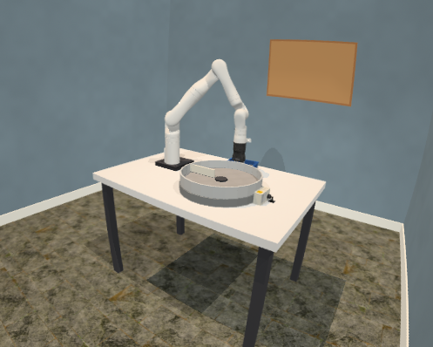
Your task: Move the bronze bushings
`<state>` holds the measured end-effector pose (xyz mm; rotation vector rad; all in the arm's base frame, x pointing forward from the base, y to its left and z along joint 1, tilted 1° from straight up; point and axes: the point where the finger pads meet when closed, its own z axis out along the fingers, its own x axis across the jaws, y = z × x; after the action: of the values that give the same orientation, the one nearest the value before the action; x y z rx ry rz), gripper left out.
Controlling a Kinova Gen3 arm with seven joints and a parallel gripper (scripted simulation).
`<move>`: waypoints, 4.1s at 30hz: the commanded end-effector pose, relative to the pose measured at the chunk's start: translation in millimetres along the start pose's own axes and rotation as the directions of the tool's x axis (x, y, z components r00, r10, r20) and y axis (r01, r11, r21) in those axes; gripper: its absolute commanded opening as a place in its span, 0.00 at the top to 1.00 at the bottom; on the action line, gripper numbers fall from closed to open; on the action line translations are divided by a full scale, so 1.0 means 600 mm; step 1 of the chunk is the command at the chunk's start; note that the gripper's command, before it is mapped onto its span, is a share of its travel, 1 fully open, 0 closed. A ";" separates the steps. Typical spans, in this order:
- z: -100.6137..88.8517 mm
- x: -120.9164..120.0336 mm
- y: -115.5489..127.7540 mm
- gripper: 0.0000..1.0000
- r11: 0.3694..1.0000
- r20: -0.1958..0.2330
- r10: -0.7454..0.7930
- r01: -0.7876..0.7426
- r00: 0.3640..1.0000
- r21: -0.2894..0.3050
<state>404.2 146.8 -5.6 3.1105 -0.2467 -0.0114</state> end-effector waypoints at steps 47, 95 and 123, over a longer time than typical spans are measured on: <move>-0.002 0.001 0.000 1.00 1.000 -0.001 0.000 0.000 1.000 0.001; -0.207 0.001 0.000 1.00 1.000 -0.001 0.000 0.000 1.000 0.001; -0.207 0.001 0.000 1.00 1.000 -0.001 0.000 0.000 1.000 0.001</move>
<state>405.1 149.2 118.0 3.1104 -0.2467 -0.0115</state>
